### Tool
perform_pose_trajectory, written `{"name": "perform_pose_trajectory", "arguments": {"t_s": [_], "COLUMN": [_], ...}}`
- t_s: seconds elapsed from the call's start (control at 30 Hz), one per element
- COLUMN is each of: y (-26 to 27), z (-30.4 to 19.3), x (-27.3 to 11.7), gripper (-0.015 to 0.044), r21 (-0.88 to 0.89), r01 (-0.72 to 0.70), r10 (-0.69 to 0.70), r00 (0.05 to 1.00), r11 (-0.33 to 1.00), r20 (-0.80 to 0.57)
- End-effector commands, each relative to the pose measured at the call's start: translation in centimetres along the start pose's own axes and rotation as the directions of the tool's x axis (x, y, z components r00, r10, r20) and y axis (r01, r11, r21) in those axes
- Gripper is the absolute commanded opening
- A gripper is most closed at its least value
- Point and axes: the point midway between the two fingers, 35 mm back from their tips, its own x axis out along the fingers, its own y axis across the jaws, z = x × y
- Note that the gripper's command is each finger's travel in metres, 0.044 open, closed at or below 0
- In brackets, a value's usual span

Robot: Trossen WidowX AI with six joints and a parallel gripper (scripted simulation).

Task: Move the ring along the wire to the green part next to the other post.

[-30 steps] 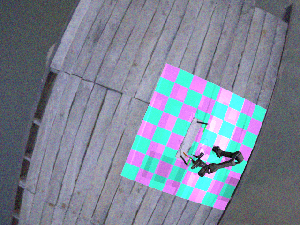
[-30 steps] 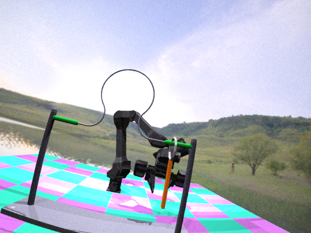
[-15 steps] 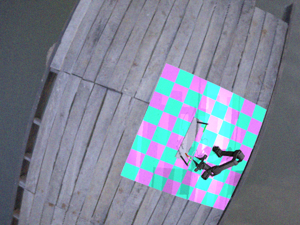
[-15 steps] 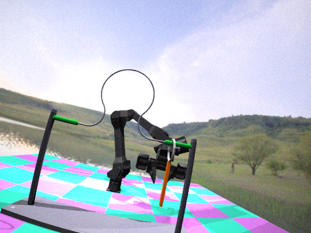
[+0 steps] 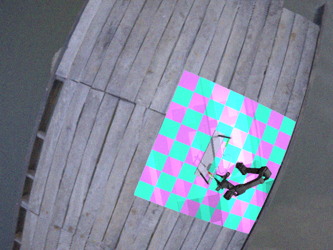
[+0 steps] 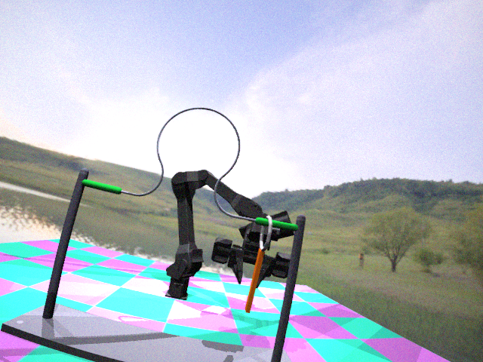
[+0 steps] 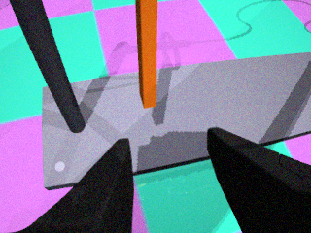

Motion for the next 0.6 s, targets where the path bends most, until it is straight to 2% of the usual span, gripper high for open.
{"name": "perform_pose_trajectory", "arguments": {"t_s": [0.0, 0.07, 0.13, 0.27, 0.43, 0.57], "y": [0.0, 0.0, 0.1, -0.1, -0.1, -0.1], "z": [0.1, 0.1, -0.1, 0.1, 0.1, 0.1], "x": [0.0, 0.0, -0.8, -4.8, -5.0, -5.0], "gripper": [0.0160, 0.0160, 0.0212, 0.0317, 0.0440, 0.0440], "r21": [0.005, 0.005, 0.001, -0.001, -0.001, -0.001], "r01": [0.002, 0.002, 0.000, 0.000, 0.000, 0.000], "r10": [-0.002, -0.002, 0.000, 0.000, 0.000, 0.000], "r00": [1.000, 1.000, 1.000, 1.000, 1.000, 1.000], "r11": [1.000, 1.000, 1.000, 1.000, 1.000, 1.000], "r20": [0.002, 0.002, -0.003, 0.002, 0.003, 0.003]}}
